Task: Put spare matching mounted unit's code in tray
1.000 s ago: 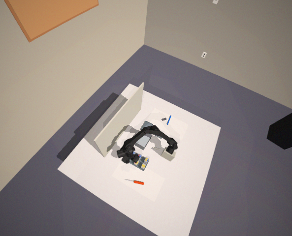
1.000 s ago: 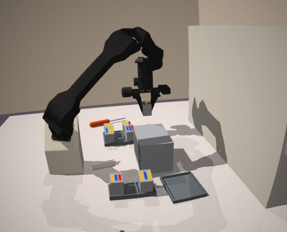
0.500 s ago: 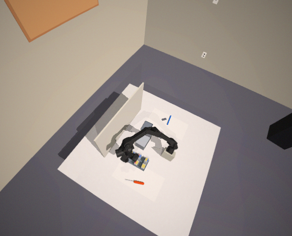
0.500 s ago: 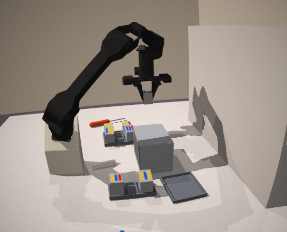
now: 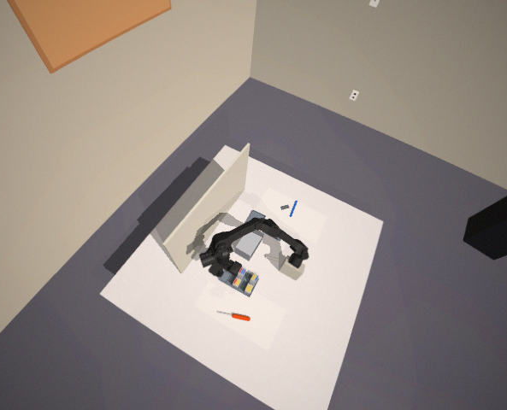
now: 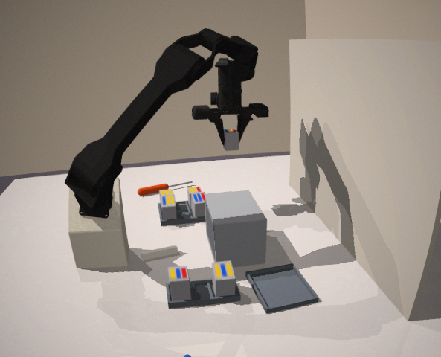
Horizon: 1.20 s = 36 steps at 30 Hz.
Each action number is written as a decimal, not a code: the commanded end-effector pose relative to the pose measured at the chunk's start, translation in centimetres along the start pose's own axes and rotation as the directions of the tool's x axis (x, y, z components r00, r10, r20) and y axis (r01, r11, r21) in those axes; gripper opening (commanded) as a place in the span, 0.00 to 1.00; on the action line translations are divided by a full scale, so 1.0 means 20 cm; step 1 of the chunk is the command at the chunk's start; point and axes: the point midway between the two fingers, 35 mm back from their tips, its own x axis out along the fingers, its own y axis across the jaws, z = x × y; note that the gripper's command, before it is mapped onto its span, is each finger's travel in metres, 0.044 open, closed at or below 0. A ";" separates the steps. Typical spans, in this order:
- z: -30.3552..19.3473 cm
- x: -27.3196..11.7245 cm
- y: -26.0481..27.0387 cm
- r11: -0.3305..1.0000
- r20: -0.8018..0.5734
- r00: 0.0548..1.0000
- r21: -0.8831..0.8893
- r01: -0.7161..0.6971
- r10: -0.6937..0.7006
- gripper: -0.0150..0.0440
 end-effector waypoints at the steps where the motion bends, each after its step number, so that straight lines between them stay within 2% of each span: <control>1: -0.15 -0.04 -0.09 1.000 0.013 1.000 0.003 0.005 -0.005 0.25; 19: -0.79 -0.09 -0.30 1.000 0.037 0.999 -0.003 0.012 -0.012 0.25; 36: -1.42 -0.07 -0.30 1.000 0.020 1.000 0.000 0.017 -0.017 0.25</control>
